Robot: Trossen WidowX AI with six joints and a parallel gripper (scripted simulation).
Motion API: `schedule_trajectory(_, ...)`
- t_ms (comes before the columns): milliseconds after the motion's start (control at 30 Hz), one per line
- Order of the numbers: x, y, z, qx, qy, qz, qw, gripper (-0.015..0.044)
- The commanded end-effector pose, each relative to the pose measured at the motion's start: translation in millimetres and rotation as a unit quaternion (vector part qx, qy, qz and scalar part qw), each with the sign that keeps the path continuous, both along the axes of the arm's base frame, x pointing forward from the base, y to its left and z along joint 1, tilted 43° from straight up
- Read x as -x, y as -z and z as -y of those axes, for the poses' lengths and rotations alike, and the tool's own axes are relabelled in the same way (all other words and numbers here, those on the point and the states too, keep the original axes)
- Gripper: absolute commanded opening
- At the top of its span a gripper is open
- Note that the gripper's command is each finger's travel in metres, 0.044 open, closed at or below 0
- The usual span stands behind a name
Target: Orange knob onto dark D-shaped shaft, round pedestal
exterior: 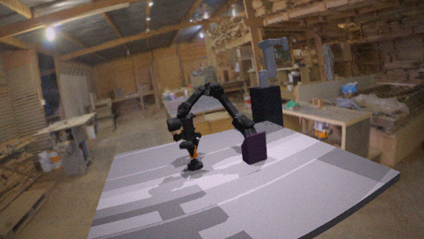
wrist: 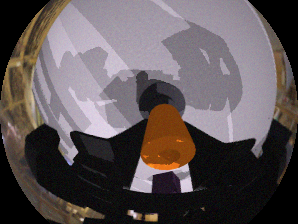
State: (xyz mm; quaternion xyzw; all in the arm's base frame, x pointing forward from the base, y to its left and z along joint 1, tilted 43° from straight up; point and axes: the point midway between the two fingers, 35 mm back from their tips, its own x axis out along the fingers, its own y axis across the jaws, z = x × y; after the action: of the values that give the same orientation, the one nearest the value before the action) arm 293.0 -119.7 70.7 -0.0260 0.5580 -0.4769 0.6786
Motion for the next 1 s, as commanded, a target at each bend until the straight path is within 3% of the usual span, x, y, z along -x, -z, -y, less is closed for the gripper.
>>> schedule_trajectory(0, -0.6, -1.8, -0.6, 0.003, 0.025, 0.025, 0.999, 0.0)
schedule_trajectory(133, -1.9, -0.9, 0.3, 0.008, 0.07, 0.066, 0.995, 0.0)
schedule_trajectory(967, -1.2, -1.4, -0.1, 0.008, 0.07, 0.066, 0.995, 0.0)
